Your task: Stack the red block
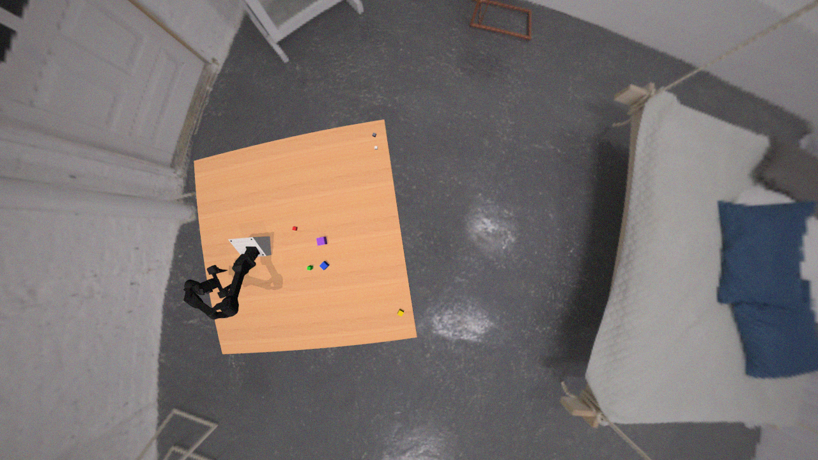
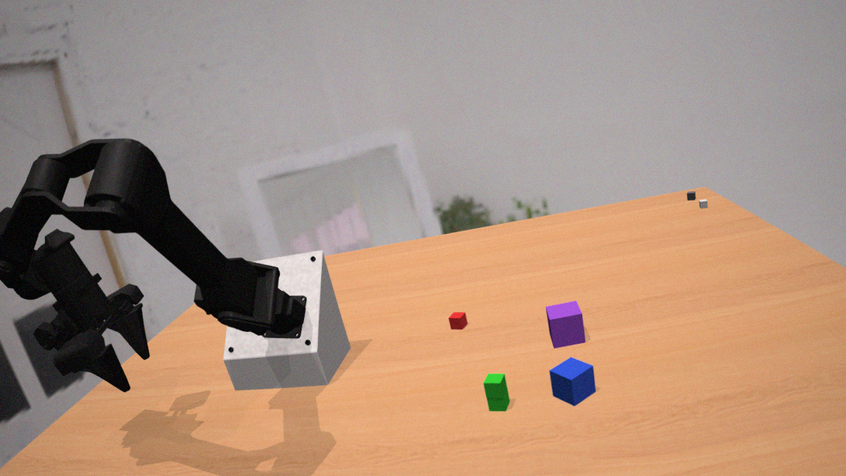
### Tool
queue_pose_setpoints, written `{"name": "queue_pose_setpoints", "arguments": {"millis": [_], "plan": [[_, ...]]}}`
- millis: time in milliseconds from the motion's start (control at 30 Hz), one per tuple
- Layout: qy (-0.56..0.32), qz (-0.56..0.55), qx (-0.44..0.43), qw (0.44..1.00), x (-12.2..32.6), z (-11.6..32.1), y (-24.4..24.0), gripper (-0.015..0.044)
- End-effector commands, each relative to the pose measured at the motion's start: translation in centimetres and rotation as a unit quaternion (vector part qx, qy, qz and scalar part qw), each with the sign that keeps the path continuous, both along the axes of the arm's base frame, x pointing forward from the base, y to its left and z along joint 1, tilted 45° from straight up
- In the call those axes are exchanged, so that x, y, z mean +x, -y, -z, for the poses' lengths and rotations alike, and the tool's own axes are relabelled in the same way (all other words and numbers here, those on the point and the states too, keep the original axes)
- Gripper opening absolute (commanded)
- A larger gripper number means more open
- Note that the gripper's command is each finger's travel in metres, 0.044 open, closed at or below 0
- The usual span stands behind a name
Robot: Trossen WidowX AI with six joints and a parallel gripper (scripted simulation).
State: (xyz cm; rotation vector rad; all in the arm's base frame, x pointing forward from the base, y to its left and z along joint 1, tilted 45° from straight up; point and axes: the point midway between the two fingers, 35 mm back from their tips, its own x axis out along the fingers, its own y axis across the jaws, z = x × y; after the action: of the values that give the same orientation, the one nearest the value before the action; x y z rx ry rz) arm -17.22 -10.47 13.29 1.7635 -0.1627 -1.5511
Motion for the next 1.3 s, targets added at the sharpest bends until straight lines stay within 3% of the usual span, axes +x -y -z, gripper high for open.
{"name": "queue_pose_setpoints", "arguments": {"millis": [0, 500, 1267], "plan": [[0.0, 0.0, 0.0, 1.0, 0.0, 0.0, 0.0, 0.0426], [-0.011, -0.069, 0.057, 0.996, 2.2, -0.1, 3.7, 0.044], [-0.1, -0.207, 0.113, 0.967, 8.5, -1.0, 9.7, 0.044]]}}
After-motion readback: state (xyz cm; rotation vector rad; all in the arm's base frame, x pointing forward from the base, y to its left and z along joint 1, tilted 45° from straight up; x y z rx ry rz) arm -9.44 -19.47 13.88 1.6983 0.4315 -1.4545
